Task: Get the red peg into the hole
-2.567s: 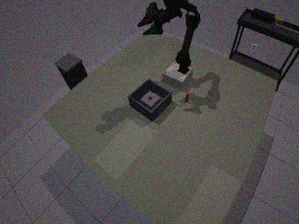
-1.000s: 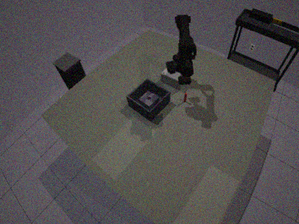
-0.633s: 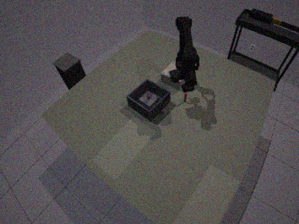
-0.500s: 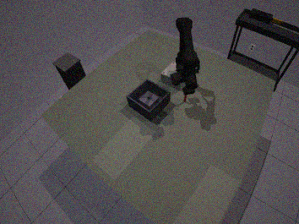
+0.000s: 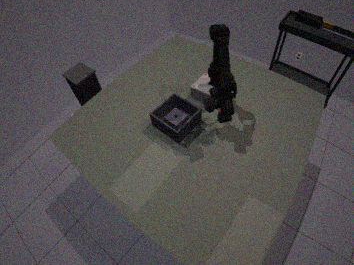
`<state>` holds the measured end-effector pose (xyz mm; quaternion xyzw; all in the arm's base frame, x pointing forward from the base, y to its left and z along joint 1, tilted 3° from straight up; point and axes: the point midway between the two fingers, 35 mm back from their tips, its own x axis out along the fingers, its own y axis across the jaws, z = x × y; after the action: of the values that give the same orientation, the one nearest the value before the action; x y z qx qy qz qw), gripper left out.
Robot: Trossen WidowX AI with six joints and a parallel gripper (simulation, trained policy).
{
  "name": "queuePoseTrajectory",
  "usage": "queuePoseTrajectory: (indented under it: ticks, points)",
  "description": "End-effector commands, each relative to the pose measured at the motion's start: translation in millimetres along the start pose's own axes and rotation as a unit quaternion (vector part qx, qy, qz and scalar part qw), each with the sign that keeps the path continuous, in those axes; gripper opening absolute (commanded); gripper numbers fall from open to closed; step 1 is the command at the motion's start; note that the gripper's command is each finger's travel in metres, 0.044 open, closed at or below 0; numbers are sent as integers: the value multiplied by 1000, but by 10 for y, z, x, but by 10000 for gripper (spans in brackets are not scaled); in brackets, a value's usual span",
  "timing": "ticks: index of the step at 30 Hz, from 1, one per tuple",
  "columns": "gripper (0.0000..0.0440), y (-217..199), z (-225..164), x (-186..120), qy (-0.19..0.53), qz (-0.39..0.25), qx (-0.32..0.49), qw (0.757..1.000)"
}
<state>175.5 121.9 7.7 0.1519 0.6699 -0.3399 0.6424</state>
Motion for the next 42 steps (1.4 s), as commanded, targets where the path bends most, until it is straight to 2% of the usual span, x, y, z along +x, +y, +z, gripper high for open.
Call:
queuePoseTrajectory:
  ticks: [1, 4, 6, 22, 42]
  points:
    - [440, 19, -6, 156, -4, 0, 2, 1000]
    - [432, 38, -5, 245, -6, 2, 0, 1000]
    - [404, 44, -9, 300, -6, 2, 0, 1000]
    - [7, -78, -103, 641, 10, -43, -3, 999]
    - [0, -56, 212, -8, -55, -24, -10, 998]
